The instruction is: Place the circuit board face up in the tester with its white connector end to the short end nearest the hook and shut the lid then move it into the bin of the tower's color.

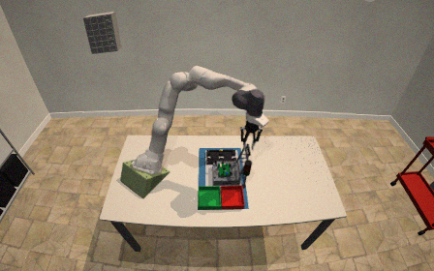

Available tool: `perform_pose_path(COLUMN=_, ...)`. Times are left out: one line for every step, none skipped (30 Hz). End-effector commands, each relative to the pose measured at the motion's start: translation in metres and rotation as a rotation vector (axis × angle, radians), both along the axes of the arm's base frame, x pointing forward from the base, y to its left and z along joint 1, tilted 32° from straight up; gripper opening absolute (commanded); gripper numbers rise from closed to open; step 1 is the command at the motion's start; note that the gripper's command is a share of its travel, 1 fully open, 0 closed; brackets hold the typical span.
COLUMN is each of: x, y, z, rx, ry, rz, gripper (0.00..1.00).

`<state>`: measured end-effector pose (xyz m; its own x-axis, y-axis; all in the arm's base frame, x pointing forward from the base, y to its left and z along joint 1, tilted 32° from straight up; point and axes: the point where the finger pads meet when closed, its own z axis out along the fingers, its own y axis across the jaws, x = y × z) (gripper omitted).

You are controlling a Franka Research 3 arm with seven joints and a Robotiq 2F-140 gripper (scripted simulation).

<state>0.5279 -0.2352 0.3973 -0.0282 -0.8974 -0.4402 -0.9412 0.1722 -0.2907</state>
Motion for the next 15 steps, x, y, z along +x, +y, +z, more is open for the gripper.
perform_pose_path(x=0.0074, y=0.0031, z=-0.0068, rx=-0.005, ry=-0.009, rz=-0.008, gripper=0.30)
perform_pose_path(x=0.0083, y=0.0041, z=-0.0088, rx=-0.005, ry=-0.009, rz=-0.008, gripper=0.30)
perform_pose_path(x=0.0091, y=0.0050, z=-0.0106, rx=-0.005, ry=-0.009, rz=-0.008, gripper=0.30)
perform_pose_path(x=0.0097, y=0.0058, z=-0.0121, rx=-0.005, ry=-0.009, rz=-0.008, gripper=0.30)
perform_pose_path(x=0.0097, y=0.0058, z=-0.0121, rx=-0.005, ry=-0.009, rz=-0.008, gripper=0.30)
perform_pose_path(x=0.0097, y=0.0058, z=-0.0121, rx=-0.005, ry=-0.009, rz=-0.008, gripper=0.30)
perform_pose_path(x=0.0102, y=0.0064, z=-0.0132, rx=-0.005, ry=-0.009, rz=-0.008, gripper=0.30)
perform_pose_path(x=0.0106, y=0.0068, z=-0.0141, rx=-0.005, ry=-0.009, rz=-0.008, gripper=0.30)
perform_pose_path(x=0.0108, y=0.0071, z=-0.0147, rx=-0.005, ry=-0.009, rz=-0.008, gripper=0.30)
perform_pose_path(x=0.0110, y=0.0072, z=-0.0150, rx=-0.005, ry=-0.009, rz=-0.008, gripper=0.30)
perform_pose_path(x=0.0110, y=0.0073, z=-0.0151, rx=-0.005, ry=-0.009, rz=-0.008, gripper=0.30)
perform_pose_path(x=0.0110, y=0.0073, z=-0.0151, rx=-0.005, ry=-0.009, rz=-0.008, gripper=0.30)
perform_pose_path(x=0.0110, y=0.0073, z=-0.0151, rx=-0.005, ry=-0.009, rz=-0.008, gripper=0.30)
perform_pose_path(x=0.0110, y=0.0073, z=-0.0151, rx=-0.005, ry=-0.009, rz=-0.008, gripper=0.30)
perform_pose_path(x=0.0110, y=0.0073, z=-0.0151, rx=-0.005, ry=-0.009, rz=-0.008, gripper=0.30)
